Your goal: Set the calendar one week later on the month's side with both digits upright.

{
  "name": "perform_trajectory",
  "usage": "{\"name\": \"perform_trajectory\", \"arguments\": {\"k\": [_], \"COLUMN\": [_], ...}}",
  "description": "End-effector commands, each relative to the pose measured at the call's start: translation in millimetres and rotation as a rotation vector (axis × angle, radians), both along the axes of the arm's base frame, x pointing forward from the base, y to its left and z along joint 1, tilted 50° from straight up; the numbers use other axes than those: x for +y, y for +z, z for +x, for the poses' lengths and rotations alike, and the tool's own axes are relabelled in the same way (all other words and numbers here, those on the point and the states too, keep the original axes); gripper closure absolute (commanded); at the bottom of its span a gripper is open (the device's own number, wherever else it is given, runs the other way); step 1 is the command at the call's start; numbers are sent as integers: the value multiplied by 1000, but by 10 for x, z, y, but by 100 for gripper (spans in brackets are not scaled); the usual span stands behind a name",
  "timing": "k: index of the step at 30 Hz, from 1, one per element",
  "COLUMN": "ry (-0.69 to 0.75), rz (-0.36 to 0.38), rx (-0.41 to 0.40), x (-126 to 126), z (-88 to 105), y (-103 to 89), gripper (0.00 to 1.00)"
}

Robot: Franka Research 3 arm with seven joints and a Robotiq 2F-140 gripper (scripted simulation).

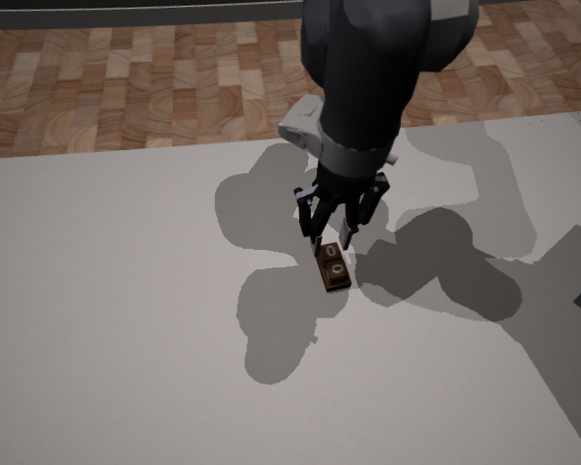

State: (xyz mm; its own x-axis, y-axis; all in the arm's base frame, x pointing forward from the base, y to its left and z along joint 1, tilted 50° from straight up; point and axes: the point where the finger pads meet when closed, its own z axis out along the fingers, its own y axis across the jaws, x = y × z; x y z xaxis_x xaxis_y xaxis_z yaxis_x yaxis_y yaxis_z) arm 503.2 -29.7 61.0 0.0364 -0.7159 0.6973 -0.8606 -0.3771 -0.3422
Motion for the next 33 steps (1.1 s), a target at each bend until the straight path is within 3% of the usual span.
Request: {"name": "perform_trajectory", "arguments": {"k": [1, 8, 18, 19, 33], "ry": [-4, -4, -4, -4, -4], "rz": [14, 14, 14, 14, 14], "rx": [10, 10, 10, 10, 10], "x": [129, 315, 371, 371, 371], "z": [-126, -285, -334, -334, -334], "y": [101, 307, 369, 369, 369], "gripper": [71, 71, 71, 0, 0]}}
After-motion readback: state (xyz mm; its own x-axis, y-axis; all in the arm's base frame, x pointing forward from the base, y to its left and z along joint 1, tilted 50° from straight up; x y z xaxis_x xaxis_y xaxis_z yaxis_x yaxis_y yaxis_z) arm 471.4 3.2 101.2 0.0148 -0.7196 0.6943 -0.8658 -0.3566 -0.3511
